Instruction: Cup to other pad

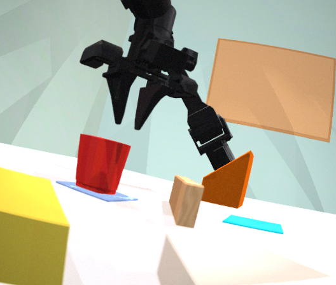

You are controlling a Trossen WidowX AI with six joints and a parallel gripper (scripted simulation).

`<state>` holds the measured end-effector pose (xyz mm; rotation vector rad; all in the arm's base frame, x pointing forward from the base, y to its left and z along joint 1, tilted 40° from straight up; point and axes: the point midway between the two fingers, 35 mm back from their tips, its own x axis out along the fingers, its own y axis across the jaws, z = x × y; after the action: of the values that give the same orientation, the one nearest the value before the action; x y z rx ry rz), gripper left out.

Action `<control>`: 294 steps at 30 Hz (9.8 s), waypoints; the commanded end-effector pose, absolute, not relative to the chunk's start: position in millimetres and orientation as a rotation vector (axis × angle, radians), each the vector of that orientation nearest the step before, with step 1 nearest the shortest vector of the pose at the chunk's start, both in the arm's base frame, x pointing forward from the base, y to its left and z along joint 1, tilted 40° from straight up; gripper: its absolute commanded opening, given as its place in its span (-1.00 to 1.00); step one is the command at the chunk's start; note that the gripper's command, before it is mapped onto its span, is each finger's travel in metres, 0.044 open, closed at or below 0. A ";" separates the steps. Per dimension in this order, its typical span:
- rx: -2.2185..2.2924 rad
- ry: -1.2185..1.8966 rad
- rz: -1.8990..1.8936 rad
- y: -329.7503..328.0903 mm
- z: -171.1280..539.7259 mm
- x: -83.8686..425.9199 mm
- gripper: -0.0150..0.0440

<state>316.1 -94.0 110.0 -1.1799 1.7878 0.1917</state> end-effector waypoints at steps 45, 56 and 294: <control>-1.187 1.792 0.196 -132.3 60.6 311.1 -0.08; -1.187 1.792 0.196 -132.3 60.6 311.1 -0.46; -1.182 1.794 0.210 84.4 -38.6 260.3 -0.06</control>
<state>260.2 81.6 -41.5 -1.1882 1.7928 0.2105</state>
